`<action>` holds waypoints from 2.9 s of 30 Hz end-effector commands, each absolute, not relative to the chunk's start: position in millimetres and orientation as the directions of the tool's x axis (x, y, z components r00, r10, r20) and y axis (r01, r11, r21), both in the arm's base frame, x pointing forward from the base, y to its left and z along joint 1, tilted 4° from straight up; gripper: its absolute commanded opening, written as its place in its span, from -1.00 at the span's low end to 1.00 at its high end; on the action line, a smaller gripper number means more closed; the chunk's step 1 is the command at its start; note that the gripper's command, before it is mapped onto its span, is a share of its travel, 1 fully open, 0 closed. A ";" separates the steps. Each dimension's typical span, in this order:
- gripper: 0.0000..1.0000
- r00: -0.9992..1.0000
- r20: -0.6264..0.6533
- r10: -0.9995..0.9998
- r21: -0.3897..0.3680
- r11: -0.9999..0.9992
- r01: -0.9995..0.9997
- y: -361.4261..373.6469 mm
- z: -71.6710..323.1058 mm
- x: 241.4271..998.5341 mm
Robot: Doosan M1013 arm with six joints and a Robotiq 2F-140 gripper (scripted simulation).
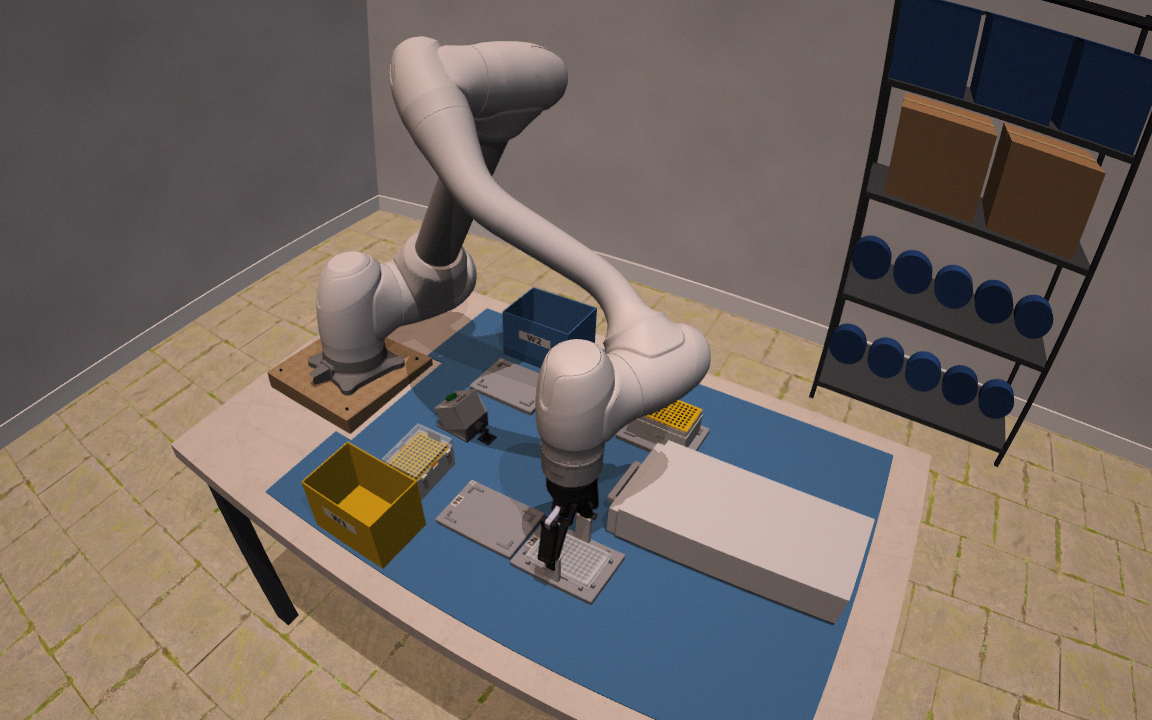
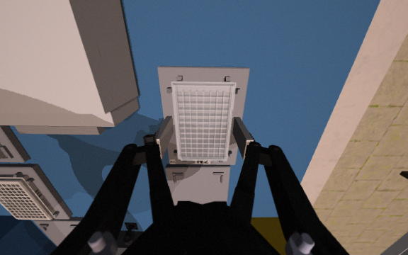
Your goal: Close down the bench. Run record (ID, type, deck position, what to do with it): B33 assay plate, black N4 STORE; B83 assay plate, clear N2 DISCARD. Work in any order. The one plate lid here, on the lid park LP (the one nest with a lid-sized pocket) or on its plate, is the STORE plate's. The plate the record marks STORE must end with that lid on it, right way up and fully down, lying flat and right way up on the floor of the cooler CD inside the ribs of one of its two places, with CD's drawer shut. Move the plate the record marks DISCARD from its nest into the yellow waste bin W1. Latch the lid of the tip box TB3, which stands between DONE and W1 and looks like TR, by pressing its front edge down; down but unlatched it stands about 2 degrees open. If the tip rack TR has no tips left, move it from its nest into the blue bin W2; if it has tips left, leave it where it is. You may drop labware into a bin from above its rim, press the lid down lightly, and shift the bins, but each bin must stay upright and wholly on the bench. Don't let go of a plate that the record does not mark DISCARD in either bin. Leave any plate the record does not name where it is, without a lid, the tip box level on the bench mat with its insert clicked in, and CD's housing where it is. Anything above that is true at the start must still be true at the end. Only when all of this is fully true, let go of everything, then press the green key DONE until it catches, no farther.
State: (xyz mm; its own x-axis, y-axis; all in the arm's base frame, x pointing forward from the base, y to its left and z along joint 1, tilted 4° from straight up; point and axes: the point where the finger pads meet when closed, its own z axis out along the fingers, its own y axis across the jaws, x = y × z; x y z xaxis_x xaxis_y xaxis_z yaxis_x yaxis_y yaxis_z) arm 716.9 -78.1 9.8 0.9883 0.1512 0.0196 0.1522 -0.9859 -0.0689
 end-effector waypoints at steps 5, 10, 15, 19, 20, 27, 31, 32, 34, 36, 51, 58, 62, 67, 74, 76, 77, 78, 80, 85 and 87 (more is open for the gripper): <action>0.23 0.988 0.020 0.151 -0.069 -0.986 0.152 -78.0 10.0 716.9; 0.19 0.988 0.020 0.151 -0.069 -0.986 0.152 -78.0 10.0 716.9; 0.14 0.988 0.020 0.151 -0.069 -0.986 0.152 -78.0 10.0 716.9; 0.11 0.988 0.020 0.151 -0.069 -0.986 0.152 -78.0 10.0 716.9; 0.11 0.988 0.020 0.151 -0.069 -0.986 0.152 -78.0 10.0 716.9; -1.00 0.988 0.020 0.151 -0.069 -0.986 0.152 -78.0 10.0 716.9; -1.00 0.988 0.020 0.151 -0.069 -0.986 0.152 -78.0 10.0 716.9; -1.00 0.988 0.020 0.151 -0.069 -0.986 0.152 -78.0 10.0 716.9; -1.00 0.988 0.020 0.151 -0.069 -0.986 0.152 -78.0 10.0 716.9; -1.00 0.988 0.020 0.151 -0.069 -0.986 0.152 -78.0 10.0 716.9; -1.00 0.988 0.020 0.151 -0.069 -0.986 0.152 -78.1 11.0 716.9; -1.00 0.988 0.020 0.151 -0.069 -0.986 0.152 -78.2 12.7 716.9; -1.00 0.988 0.020 0.151 -0.069 -0.986 0.152 -78.3 14.0 716.9; -1.00 0.988 0.020 0.151 -0.069 -0.986 0.152 -78.4 15.7 716.9; -1.00 0.988 0.020 0.151 -0.069 -0.986 0.152 -78.6 17.3 716.8; -1.00 0.988 0.020 0.151 -0.069 -0.986 0.152 -78.6 18.0 716.8; -1.00 0.988 0.020 0.151 -0.069 -0.986 0.152 -78.6 18.3 716.8; -1.00 0.988 0.020 0.151 -0.069 -0.986 0.152 -78.6 18.7 716.8; -1.00 0.988 0.020 0.151 -0.069 -0.986 0.152 -78.7 19.3 716.8; -1.00 0.988 0.020 0.151 -0.069 -0.986 0.152 -79.0 24.0 716.8; -1.00 0.988 0.020 0.151 -0.069 -0.986 0.152 -79.1 25.3 716.8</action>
State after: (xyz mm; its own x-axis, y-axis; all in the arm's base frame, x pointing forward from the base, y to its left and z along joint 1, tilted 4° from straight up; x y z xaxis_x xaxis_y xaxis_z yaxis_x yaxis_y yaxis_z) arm 716.8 -79.0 23.2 0.9883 0.1512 0.0197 0.1522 -0.9859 -0.0689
